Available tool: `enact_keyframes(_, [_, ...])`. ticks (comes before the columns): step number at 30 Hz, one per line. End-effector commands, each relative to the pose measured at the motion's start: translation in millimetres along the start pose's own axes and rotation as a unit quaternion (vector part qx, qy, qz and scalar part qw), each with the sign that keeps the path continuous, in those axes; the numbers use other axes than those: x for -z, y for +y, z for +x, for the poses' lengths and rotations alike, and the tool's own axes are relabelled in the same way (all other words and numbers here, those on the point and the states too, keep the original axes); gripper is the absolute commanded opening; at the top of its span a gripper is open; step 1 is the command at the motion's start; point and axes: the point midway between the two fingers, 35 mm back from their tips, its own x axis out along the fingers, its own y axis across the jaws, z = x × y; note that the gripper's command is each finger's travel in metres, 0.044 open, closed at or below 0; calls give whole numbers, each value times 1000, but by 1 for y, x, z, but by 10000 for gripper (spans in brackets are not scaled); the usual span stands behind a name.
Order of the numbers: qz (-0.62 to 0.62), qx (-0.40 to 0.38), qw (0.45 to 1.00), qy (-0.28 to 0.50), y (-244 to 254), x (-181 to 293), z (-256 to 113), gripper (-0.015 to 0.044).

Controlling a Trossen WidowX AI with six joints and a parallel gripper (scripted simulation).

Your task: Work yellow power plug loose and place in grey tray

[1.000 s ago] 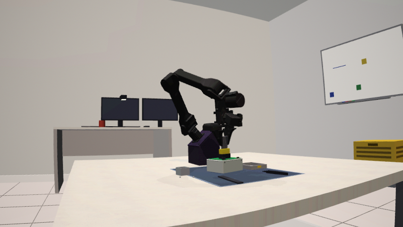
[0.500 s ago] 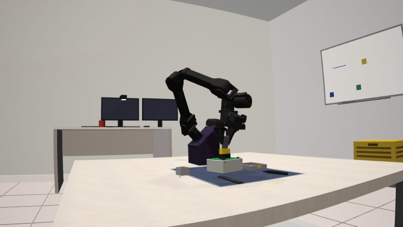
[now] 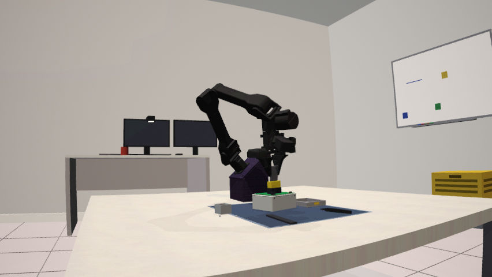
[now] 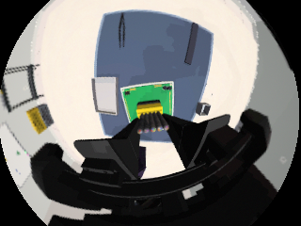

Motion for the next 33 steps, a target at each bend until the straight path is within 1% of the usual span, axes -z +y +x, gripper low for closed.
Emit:
enact_keyframes(1, [-1, -8, 1000, -14, -1, 0, -15, 0])
enact_keyframes(9, [0, 95, 995, -14, 17, 0, -14, 0])
enact_keyframes(13, [0, 118, 993, -14, 21, 0, -14, 0])
enact_keyframes(17, [0, 93, 996, -14, 17, 0, -15, 0])
enact_keyframes(23, [-1, 11, 1000, -14, 2, 0, -18, 0])
enact_keyframes(26, [-2, -16, 1000, -14, -2, 0, -19, 0])
enact_keyframes(29, [-2, -17, 1000, -14, -2, 0, -19, 0])
enact_keyframes(33, [-1, 22, 1000, -14, 4, 0, -20, 0])
